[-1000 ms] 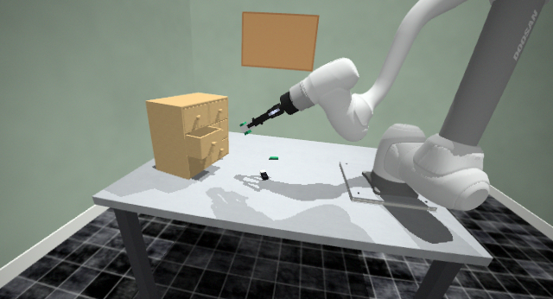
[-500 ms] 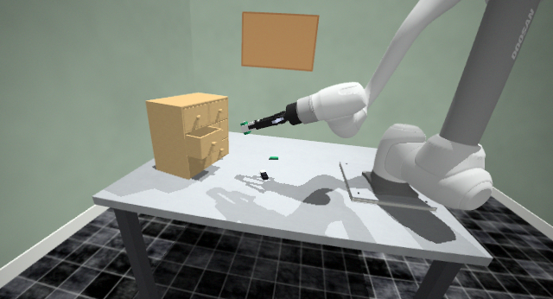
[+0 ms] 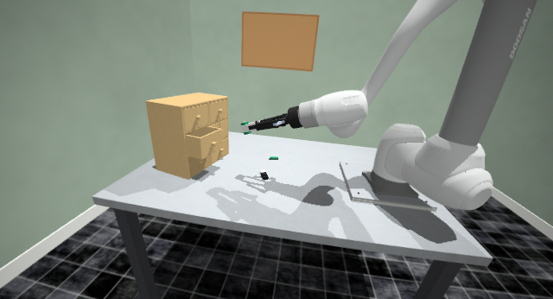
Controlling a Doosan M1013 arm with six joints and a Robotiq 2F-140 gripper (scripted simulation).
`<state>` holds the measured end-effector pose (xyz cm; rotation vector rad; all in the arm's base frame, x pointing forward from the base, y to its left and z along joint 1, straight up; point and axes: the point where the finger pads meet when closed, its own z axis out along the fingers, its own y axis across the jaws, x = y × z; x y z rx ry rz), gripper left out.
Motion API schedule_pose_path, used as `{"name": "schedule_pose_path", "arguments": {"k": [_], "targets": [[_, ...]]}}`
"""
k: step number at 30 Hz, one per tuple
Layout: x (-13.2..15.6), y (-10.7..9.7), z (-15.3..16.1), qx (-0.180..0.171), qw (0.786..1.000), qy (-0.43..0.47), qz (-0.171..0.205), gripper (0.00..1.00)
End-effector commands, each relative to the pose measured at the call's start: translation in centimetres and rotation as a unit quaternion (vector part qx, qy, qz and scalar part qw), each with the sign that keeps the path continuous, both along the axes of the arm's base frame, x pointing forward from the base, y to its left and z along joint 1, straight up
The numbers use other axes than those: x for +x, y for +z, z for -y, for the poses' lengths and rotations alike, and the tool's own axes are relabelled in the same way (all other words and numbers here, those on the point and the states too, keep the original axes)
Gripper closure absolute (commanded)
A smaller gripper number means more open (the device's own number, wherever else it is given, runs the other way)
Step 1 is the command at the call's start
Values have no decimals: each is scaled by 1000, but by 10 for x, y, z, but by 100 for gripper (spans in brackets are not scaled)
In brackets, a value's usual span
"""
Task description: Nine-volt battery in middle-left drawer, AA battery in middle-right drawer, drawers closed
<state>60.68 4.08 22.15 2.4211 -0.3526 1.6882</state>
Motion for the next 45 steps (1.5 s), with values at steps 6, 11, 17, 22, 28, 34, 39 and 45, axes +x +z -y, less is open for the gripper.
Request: {"name": "schedule_pose_path", "arguments": {"k": [6, 11, 17, 22, 28, 34, 39, 45], "targets": [[0, 0, 0, 0, 1000, 0, 0, 86], [2, 0, 1, 0, 1000, 0, 0, 86], [7, 0, 2, 0, 1000, 0, 0, 86], [11, 0, 3, 0, 1000, 0, 0, 86], [24, 0, 7, 0, 1000, 0, 0, 86], [42, 0, 13, 0, 1000, 0, 0, 86], [53, 0, 16, 0, 1000, 0, 0, 86], [77, 0, 23, 0, 1000, 0, 0, 86]]}}
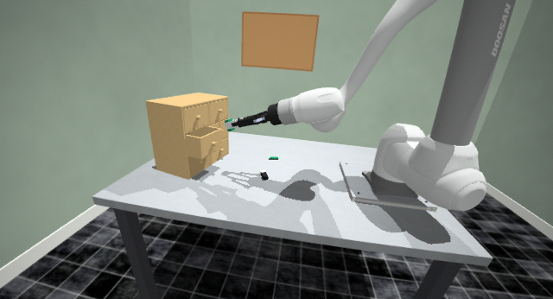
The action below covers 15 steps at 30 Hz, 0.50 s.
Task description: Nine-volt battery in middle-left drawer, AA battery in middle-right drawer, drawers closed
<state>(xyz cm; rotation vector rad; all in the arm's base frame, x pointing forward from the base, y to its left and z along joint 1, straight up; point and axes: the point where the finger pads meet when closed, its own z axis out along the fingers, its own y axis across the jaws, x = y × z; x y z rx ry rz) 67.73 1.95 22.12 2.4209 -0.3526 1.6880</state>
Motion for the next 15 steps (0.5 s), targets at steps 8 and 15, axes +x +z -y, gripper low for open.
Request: {"name": "schedule_pose_path", "arguments": {"k": [8, 15], "targets": [[39, 0, 12, 0, 1000, 0, 0, 86], [57, 0, 17, 0, 1000, 0, 0, 86]]}}
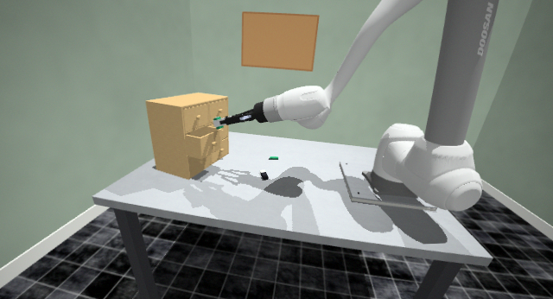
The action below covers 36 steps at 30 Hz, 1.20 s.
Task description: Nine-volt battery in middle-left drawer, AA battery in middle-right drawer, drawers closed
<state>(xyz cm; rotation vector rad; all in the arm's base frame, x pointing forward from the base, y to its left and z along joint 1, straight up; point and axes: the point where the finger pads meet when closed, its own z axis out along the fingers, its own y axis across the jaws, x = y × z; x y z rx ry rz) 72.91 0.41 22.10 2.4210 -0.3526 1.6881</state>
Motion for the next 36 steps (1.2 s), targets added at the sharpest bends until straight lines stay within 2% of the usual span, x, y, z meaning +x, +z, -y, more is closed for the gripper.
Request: {"name": "schedule_pose_path", "arguments": {"k": [1, 10, 18, 36], "targets": [[9, 0, 3, 0, 1000, 0, 0, 86], [33, 0, 10, 0, 1000, 0, 0, 86], [41, 0, 12, 0, 1000, 0, 0, 86], [45, 0, 14, 0, 1000, 0, 0, 86]]}}
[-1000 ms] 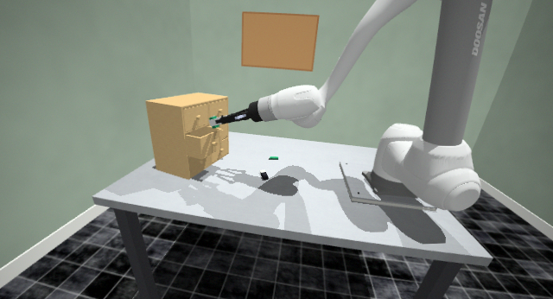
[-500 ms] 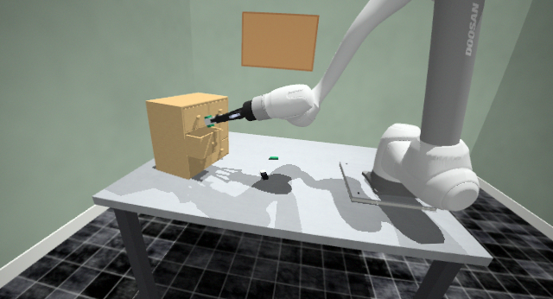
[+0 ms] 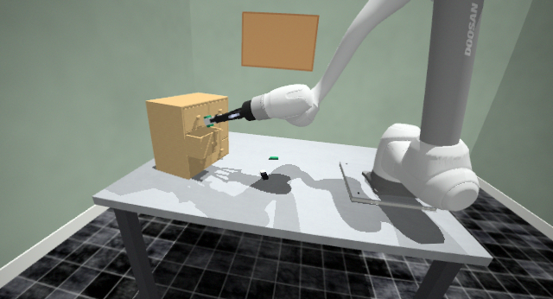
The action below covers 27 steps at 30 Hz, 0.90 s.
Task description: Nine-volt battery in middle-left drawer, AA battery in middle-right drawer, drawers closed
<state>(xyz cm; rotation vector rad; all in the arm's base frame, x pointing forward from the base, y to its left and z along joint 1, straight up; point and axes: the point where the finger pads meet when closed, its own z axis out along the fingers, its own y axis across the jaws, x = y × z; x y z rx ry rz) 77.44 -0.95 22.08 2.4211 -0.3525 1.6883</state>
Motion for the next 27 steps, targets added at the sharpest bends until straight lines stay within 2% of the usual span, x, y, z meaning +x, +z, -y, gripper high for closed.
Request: {"name": "schedule_pose_path", "arguments": {"k": [1, 15, 24, 27], "targets": [[0, 0, 0, 0, 1000, 0, 0, 86], [0, 0, 0, 0, 1000, 0, 0, 86], [0, 0, 0, 0, 1000, 0, 0, 74], [0, 0, 0, 0, 1000, 0, 0, 74]]}}
